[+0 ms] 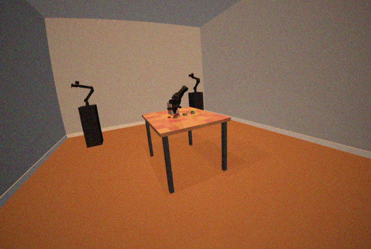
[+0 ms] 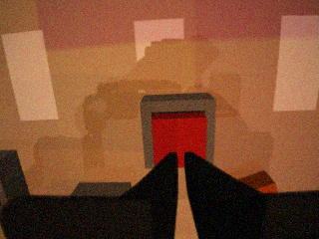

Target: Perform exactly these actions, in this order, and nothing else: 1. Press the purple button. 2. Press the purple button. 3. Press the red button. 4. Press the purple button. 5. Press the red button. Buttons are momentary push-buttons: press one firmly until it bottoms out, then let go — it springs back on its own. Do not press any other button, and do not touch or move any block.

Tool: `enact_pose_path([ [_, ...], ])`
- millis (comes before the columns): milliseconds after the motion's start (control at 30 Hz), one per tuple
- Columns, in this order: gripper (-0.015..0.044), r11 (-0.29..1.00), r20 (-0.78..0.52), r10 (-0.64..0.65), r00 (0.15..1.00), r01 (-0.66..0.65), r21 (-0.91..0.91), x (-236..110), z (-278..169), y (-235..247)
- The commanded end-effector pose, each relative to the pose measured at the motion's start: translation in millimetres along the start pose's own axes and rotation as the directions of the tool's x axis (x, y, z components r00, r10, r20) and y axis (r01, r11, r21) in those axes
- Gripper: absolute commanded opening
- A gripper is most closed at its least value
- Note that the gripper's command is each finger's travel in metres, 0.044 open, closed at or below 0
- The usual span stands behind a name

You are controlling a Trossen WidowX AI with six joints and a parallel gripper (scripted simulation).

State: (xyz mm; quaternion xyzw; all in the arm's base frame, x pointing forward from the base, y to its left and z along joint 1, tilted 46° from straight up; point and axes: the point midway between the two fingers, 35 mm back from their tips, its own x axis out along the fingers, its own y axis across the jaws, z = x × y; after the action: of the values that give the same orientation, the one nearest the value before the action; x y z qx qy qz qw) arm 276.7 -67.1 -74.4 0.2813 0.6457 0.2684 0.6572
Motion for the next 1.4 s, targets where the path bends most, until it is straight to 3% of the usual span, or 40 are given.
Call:
enact_pose_path([
  [0, 0.002, 1.0, 0.008, -0.01, 1.0, 0.01, -0.011, -11.6, 2.5, 0.0],
  [200, 0.002, 1.0, 0.007, -0.012, 1.0, 0.012, -0.01, -70.9, 2.3, 0.1],
  [367, 0.002, 1.0, 0.007, -0.012, 1.0, 0.012, -0.01, -74.6, -4.0, 5.8],
  [500, 0.002, 1.0, 0.005, -0.011, 1.0, 0.011, -0.008, -76.6, -40.4, 37.4],
  [633, 0.002, 1.0, 0.003, -0.009, 1.0, 0.009, -0.007, -72.1, -73.6, 63.2],
  [767, 0.002, 1.0, 0.003, -0.009, 1.0, 0.009, -0.007, -69.2, -75.0, 64.2],
  [933, 0.002, 1.0, 0.004, -0.008, 1.0, 0.008, -0.007, -12.4, -74.7, 64.2],
  [1367, 0.002, 1.0, 0.004, -0.007, 1.0, 0.007, -0.007, 4.3, -74.4, 64.0],
])
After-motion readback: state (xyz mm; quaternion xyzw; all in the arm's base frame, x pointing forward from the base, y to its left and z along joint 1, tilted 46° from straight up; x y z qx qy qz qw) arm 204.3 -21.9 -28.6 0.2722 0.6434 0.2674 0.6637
